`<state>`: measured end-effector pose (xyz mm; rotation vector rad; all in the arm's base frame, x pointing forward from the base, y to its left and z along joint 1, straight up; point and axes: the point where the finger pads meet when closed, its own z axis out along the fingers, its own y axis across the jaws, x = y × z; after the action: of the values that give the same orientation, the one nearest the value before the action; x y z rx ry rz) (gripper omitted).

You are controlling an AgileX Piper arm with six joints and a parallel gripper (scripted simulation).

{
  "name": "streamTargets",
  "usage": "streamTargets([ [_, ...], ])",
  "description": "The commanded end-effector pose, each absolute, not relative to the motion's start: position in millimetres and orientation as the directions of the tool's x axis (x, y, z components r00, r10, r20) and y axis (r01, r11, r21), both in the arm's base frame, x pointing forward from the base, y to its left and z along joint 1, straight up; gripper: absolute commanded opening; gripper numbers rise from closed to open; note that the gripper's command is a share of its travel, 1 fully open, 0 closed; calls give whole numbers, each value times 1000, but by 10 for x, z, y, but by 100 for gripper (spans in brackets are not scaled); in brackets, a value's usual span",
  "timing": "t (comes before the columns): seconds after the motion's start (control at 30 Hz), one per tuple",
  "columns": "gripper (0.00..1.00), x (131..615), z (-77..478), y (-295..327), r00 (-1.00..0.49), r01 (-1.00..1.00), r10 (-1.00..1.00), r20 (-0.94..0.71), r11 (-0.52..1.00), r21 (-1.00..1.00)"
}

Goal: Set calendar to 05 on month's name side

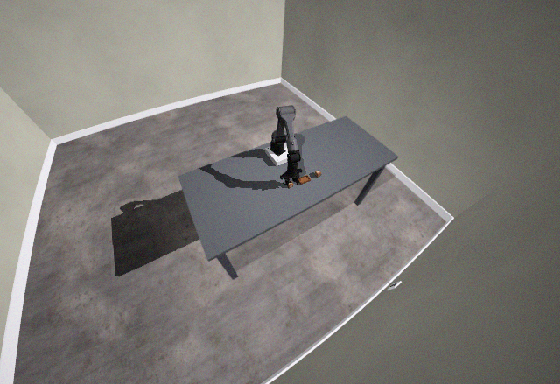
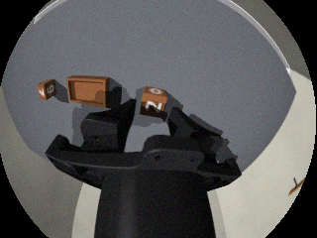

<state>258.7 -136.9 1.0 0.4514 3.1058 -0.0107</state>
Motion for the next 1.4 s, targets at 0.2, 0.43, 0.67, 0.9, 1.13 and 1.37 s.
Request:
streamTargets([
  [0.2, 63, 2584, 12, -1366, -959, 284, 284, -5, 959, -7],
  [0.43, 63, 2584, 12, -1366, -959, 284, 284, -5, 959, -7],
  [0.67, 63, 2584, 12, -1366, -959, 284, 284, -5, 959, -7],
  [0.9, 63, 2583, 7, -1365, -959, 284, 284, -4, 959, -7],
  [1.13, 63, 2578, -63, -1363, -959, 284, 284, -1, 959, -6],
  [1.37, 63, 2577, -149, -1364, -959, 284, 284, -1, 959, -6],
])
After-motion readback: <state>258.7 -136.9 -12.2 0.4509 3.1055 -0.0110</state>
